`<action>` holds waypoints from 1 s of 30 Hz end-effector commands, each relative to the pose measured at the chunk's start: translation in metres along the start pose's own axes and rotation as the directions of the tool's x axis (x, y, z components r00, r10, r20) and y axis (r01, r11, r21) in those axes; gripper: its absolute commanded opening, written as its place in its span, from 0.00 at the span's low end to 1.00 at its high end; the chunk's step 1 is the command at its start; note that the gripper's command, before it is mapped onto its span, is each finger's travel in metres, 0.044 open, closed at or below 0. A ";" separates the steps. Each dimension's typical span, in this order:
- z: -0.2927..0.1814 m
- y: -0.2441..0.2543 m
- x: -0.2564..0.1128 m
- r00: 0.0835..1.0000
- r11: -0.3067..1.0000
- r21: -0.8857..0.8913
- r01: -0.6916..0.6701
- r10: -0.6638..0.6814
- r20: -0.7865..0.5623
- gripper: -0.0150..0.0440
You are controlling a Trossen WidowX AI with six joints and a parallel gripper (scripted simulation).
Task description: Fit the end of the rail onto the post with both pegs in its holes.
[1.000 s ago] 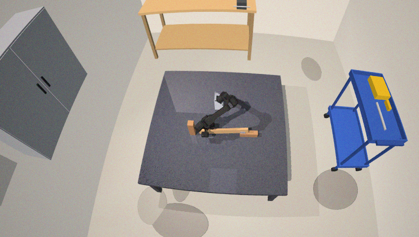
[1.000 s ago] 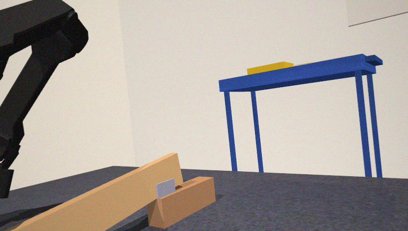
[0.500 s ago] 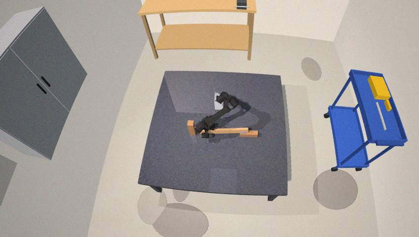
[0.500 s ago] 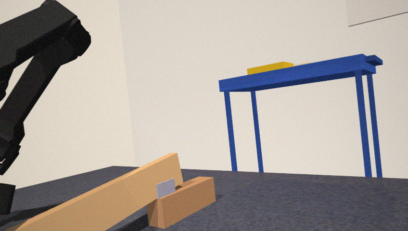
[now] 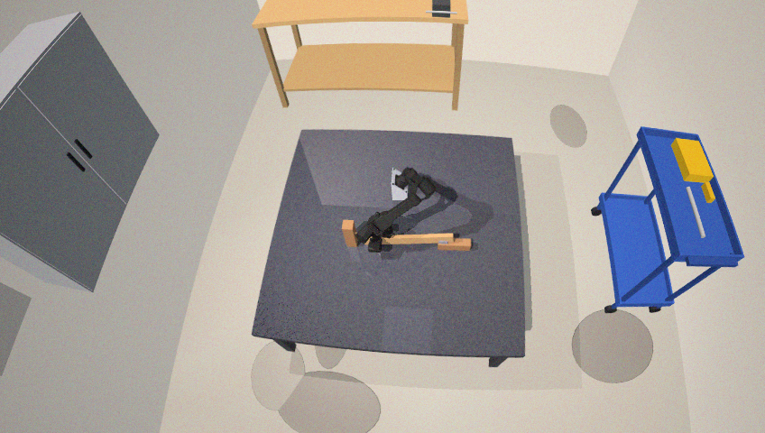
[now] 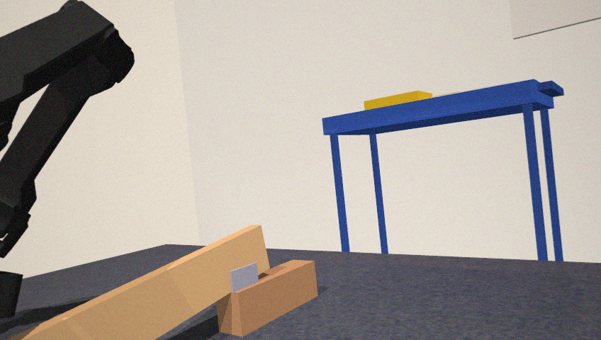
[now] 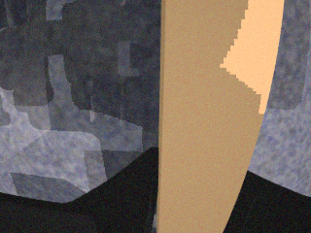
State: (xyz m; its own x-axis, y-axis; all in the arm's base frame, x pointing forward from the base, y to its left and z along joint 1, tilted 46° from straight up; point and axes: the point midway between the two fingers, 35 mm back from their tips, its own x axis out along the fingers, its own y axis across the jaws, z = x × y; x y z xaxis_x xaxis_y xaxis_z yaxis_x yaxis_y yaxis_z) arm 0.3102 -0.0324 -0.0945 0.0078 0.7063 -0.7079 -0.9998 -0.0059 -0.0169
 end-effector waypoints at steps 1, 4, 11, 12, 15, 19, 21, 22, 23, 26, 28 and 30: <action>0.001 0.001 0.001 1.000 1.000 0.003 -0.001 0.001 0.004 0.30; 0.001 0.001 0.001 1.000 1.000 0.003 -0.001 0.001 0.004 0.25; 0.001 0.001 0.001 1.000 1.000 0.003 -0.001 0.001 0.004 0.25; 0.001 0.001 0.001 1.000 1.000 0.003 -0.001 0.001 0.004 0.25; 0.000 0.000 0.001 1.000 1.000 0.003 -0.001 0.001 0.004 0.25; 0.000 0.000 -0.002 1.000 1.000 0.003 -0.001 0.001 0.003 0.25; 0.000 0.000 -0.003 1.000 1.000 0.003 -0.001 0.001 0.003 0.25; 0.000 0.000 -0.004 1.000 1.000 0.003 -0.001 0.001 0.003 0.25; 0.000 0.000 -0.004 1.000 1.000 0.003 -0.001 0.001 0.003 0.25; 0.000 0.000 -0.006 1.000 1.000 0.003 -0.001 0.001 0.003 0.25; 0.000 0.000 -0.007 1.000 1.000 0.003 -0.001 0.001 0.003 0.25; 0.000 -0.001 -0.008 1.000 1.000 0.003 -0.001 0.001 0.003 0.25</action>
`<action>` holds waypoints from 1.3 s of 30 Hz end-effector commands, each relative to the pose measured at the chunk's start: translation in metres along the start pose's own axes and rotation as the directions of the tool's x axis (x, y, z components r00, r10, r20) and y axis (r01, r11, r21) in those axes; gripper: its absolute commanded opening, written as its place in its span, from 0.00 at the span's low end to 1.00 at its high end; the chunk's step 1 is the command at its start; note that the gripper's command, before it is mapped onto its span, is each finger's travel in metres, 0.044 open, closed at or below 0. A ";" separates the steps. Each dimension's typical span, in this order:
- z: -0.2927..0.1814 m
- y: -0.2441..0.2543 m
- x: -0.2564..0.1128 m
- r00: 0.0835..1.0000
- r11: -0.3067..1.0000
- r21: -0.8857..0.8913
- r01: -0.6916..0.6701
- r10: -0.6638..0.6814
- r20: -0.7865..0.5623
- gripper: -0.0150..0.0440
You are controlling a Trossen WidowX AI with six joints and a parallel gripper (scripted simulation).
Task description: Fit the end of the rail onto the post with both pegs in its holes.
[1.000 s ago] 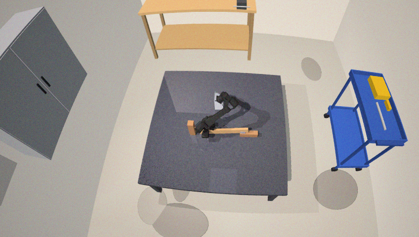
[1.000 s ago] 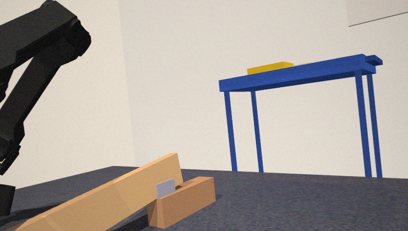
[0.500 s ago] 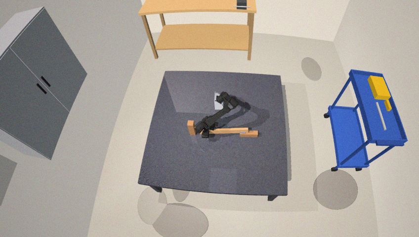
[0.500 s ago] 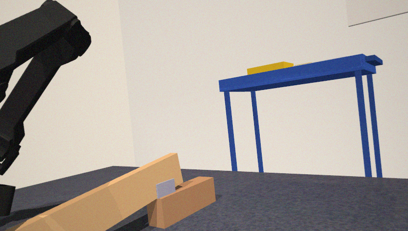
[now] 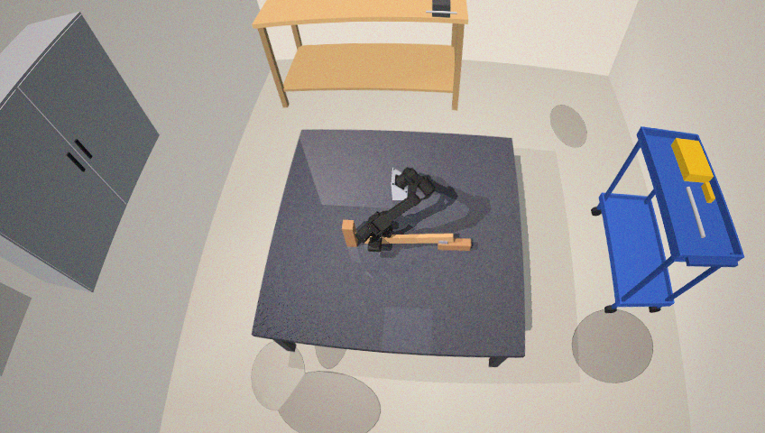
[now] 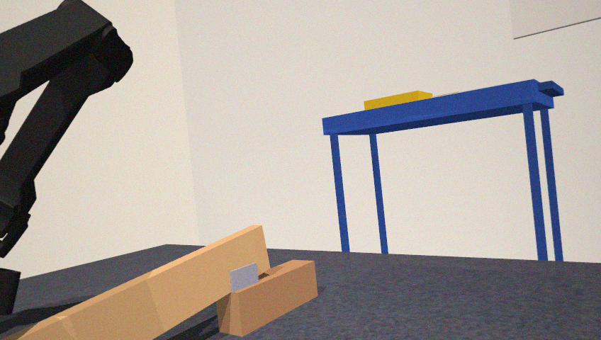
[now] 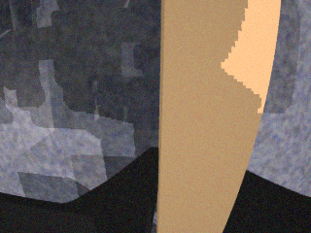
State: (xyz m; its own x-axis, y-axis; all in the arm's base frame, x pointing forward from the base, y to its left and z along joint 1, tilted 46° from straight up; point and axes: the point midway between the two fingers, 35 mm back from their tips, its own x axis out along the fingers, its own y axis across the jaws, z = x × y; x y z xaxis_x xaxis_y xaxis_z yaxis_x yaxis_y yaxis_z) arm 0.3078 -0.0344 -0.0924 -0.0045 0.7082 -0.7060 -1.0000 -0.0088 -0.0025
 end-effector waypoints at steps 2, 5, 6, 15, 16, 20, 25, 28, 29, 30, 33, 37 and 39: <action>0.000 -0.003 -0.006 1.000 1.000 -0.005 0.011 -0.011 0.000 0.25; 0.000 -0.004 -0.008 1.000 1.000 -0.005 0.011 -0.011 0.000 0.25; 0.000 -0.004 -0.008 1.000 1.000 -0.005 0.011 -0.011 0.000 0.25; 0.000 -0.005 -0.013 1.000 1.000 -0.005 0.011 -0.011 0.000 0.25; 0.000 -0.005 -0.013 1.000 1.000 -0.005 0.011 -0.011 0.000 0.25; 0.000 -0.005 -0.015 1.000 1.000 -0.005 0.011 -0.011 0.000 0.25; 0.000 -0.006 -0.018 1.000 1.000 -0.005 0.011 -0.011 0.000 0.25; 0.000 -0.006 -0.019 1.000 1.000 -0.005 0.011 -0.011 0.000 0.25; 0.000 -0.006 -0.020 1.000 1.000 -0.005 0.011 -0.011 0.000 0.25; 0.000 -0.006 -0.020 1.000 1.000 -0.005 0.011 -0.011 0.000 0.25; 0.000 -0.006 -0.022 1.000 1.000 -0.005 0.011 -0.011 0.000 0.25; 0.000 -0.006 -0.024 1.000 1.000 -0.005 0.011 -0.011 -0.001 0.25; 0.000 -0.006 -0.025 1.000 1.000 -0.005 0.011 -0.011 -0.001 0.25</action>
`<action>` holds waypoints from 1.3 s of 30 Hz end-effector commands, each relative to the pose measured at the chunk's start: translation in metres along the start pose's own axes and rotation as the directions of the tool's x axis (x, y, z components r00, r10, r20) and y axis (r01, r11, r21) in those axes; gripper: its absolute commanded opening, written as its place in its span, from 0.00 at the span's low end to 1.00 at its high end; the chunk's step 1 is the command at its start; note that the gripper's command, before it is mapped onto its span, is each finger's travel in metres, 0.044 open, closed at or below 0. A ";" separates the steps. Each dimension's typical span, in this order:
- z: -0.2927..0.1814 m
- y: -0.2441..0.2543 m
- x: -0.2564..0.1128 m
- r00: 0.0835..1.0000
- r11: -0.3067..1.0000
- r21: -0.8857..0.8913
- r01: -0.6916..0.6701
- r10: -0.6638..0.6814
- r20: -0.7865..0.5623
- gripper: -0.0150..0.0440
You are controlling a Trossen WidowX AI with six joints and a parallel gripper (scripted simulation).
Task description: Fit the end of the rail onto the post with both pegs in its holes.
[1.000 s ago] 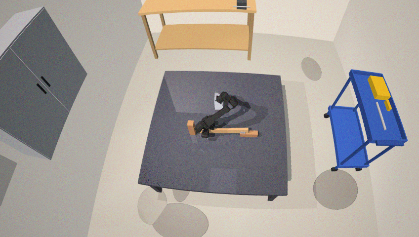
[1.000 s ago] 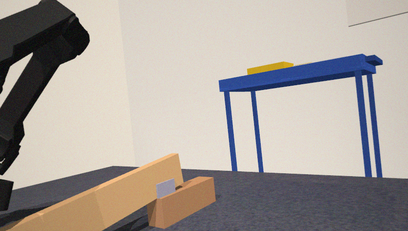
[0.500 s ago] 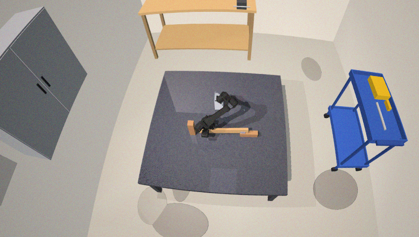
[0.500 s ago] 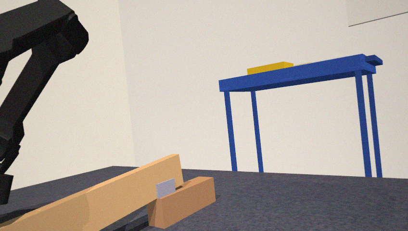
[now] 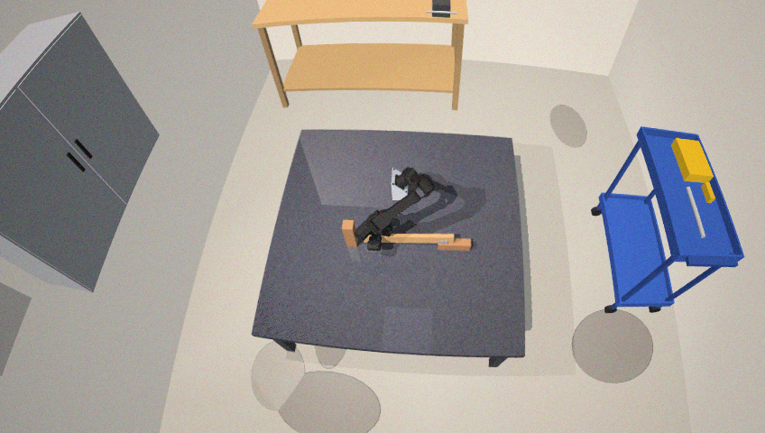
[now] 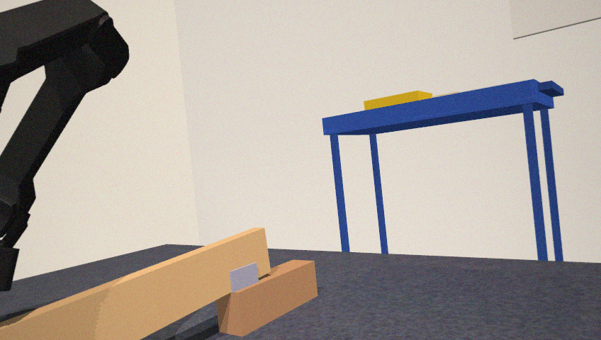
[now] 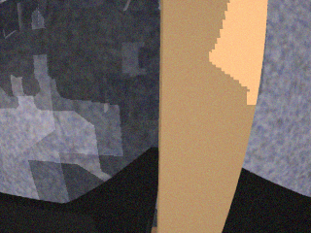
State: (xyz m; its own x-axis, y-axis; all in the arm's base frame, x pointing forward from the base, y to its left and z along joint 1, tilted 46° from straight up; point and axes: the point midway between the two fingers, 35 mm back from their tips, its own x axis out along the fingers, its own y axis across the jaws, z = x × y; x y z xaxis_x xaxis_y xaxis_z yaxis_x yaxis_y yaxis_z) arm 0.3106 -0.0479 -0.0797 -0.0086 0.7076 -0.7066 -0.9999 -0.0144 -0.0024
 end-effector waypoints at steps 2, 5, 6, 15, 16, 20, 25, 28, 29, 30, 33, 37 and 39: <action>0.000 -0.003 -0.007 1.000 1.000 -0.001 0.015 -0.015 0.000 0.25; 0.000 -0.003 -0.009 1.000 1.000 -0.001 0.015 -0.015 0.000 0.25; 0.000 -0.003 -0.009 1.000 1.000 -0.001 0.015 -0.015 0.000 0.25; 0.000 -0.003 -0.014 1.000 1.000 -0.001 0.015 -0.015 0.000 0.25; 0.000 -0.003 -0.014 1.000 1.000 -0.001 0.015 -0.015 0.000 0.25; 0.000 -0.003 -0.016 1.000 1.000 -0.001 0.015 -0.015 0.000 0.25; 0.000 -0.003 -0.019 1.000 1.000 -0.001 0.015 -0.015 0.000 0.25; 0.000 -0.003 -0.020 1.000 1.000 -0.001 0.015 -0.015 0.000 0.25; 0.000 -0.003 -0.021 1.000 1.000 -0.001 0.015 -0.015 0.000 0.25; 0.000 -0.003 -0.021 1.000 1.000 -0.001 0.015 -0.015 0.000 0.25; 0.000 -0.003 -0.023 1.000 1.000 -0.001 0.015 -0.015 -0.001 0.25; 0.000 -0.003 -0.025 1.000 1.000 -0.001 0.015 -0.015 -0.001 0.25; 0.000 -0.002 -0.026 1.000 1.000 -0.001 0.015 -0.015 -0.001 0.25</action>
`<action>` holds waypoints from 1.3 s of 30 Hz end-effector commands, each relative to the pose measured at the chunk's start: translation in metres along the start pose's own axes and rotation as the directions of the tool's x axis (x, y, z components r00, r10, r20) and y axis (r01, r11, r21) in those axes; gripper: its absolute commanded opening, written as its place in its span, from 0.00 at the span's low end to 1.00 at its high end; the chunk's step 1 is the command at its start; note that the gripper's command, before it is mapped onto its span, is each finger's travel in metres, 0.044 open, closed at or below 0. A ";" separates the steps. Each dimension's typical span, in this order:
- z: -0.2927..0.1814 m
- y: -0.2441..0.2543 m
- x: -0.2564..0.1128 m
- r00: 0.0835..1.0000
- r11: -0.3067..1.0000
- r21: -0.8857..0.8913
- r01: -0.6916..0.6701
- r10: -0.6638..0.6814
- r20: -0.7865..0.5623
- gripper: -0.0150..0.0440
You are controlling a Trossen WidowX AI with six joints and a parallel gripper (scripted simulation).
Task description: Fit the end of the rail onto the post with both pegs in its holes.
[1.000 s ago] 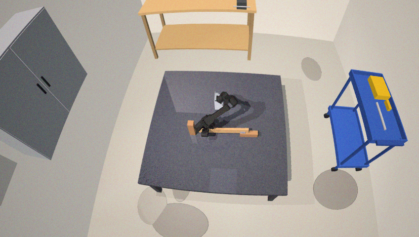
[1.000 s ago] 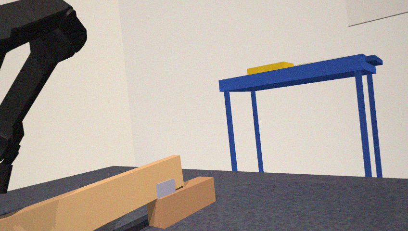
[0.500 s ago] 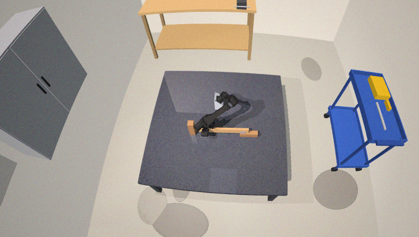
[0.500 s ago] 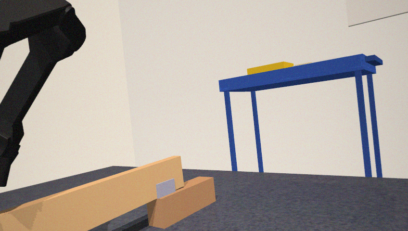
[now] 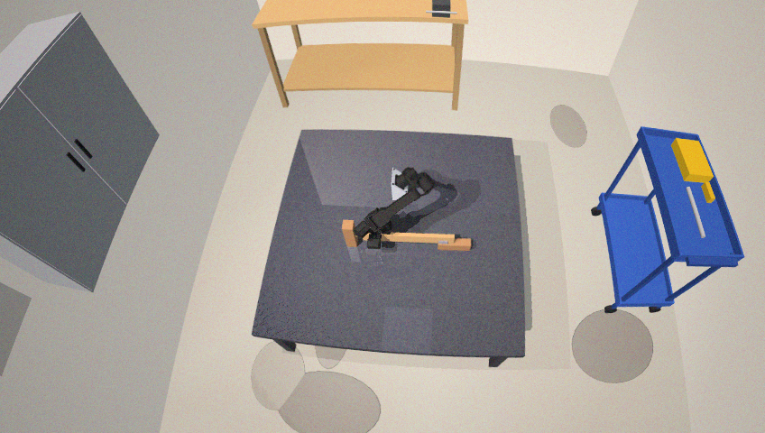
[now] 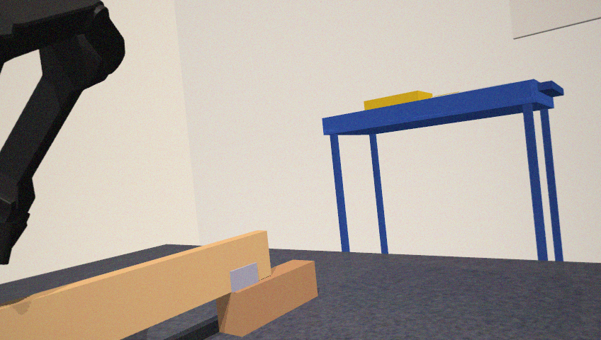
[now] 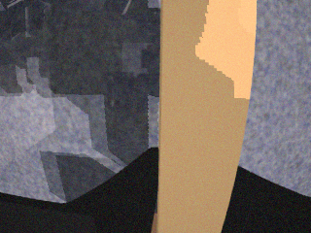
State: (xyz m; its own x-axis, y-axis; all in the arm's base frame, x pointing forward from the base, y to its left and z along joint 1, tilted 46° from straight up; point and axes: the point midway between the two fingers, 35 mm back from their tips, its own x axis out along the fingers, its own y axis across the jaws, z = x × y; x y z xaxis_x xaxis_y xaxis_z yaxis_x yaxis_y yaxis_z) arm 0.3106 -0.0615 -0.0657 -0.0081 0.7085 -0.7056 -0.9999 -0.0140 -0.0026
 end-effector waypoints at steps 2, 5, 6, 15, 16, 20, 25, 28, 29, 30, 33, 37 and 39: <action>0.000 -0.003 -0.007 1.000 1.000 -0.001 0.014 -0.014 -0.002 0.25; -0.001 -0.003 -0.009 1.000 1.000 -0.001 0.014 -0.014 -0.002 0.25; -0.001 -0.002 -0.009 1.000 1.000 -0.001 0.014 -0.014 -0.002 0.25; -0.001 -0.002 -0.013 1.000 1.000 -0.001 0.014 -0.014 -0.002 0.25; -0.001 -0.002 -0.013 1.000 1.000 -0.001 0.014 -0.014 -0.002 0.25; -0.001 -0.002 -0.012 1.000 1.000 -0.001 0.014 -0.014 -0.002 0.25; -0.001 -0.002 -0.009 1.000 1.000 -0.001 0.014 -0.014 -0.002 0.25; -0.001 -0.002 -0.008 1.000 1.000 -0.001 0.014 -0.014 -0.002 0.25; -0.001 -0.002 -0.007 1.000 1.000 -0.001 0.014 -0.014 -0.002 0.25; 0.000 -0.001 -0.007 1.000 1.000 -0.001 0.014 -0.014 -0.002 0.25; -0.001 -0.001 -0.006 1.000 1.000 -0.001 0.014 -0.014 -0.002 0.25; -0.001 -0.001 -0.007 1.000 1.000 -0.001 0.014 -0.014 -0.002 0.25; -0.001 -0.001 -0.008 1.000 1.000 -0.001 0.014 -0.014 -0.002 0.25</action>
State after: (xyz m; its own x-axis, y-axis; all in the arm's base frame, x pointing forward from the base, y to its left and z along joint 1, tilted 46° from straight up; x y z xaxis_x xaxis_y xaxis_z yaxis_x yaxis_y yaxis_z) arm 0.3114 -0.0658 -0.0615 0.0042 0.7107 -0.7034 -0.9999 -0.0081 -0.0141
